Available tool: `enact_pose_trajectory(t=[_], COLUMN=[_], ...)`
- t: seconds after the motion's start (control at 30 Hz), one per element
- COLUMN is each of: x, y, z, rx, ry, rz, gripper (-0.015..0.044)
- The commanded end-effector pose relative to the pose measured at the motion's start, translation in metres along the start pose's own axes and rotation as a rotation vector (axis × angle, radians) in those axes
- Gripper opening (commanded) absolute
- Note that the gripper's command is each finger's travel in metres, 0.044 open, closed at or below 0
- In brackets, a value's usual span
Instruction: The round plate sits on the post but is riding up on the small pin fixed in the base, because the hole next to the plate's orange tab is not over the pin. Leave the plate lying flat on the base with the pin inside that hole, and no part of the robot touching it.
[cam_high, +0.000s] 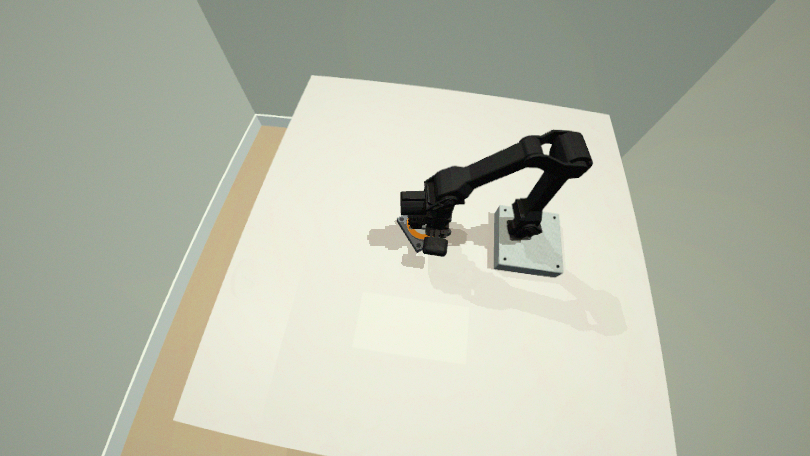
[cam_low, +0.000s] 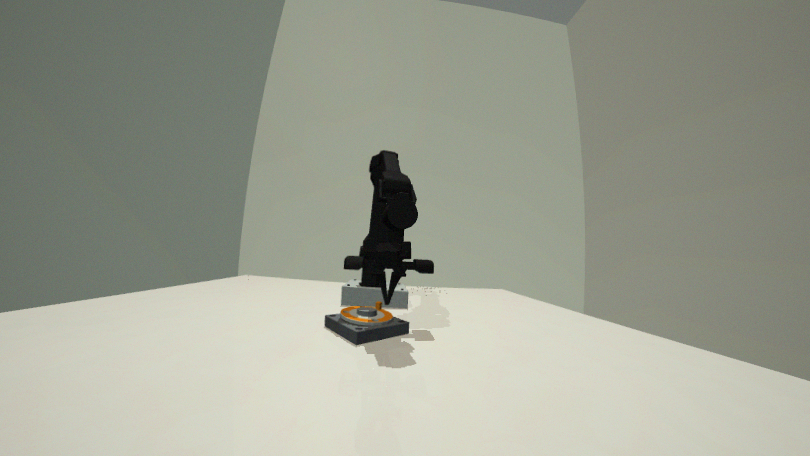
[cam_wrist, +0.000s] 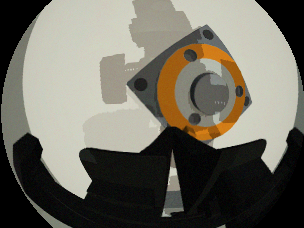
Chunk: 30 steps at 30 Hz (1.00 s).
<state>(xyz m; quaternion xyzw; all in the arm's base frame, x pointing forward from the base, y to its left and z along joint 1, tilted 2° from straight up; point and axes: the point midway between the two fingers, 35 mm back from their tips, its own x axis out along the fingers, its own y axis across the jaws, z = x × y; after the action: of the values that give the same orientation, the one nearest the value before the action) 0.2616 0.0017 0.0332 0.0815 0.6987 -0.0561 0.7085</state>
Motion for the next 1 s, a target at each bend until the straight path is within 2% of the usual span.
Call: enact_pose_trajectory(t=[0.0, 0.97], x=[0.005, 0.003], y=[-0.001, -0.031], z=[-0.001, -0.019], rx=[-0.002, -0.002], ry=[0.002, 0.003], rz=[-0.004, -0.007], gripper=[0.0, 0.0])
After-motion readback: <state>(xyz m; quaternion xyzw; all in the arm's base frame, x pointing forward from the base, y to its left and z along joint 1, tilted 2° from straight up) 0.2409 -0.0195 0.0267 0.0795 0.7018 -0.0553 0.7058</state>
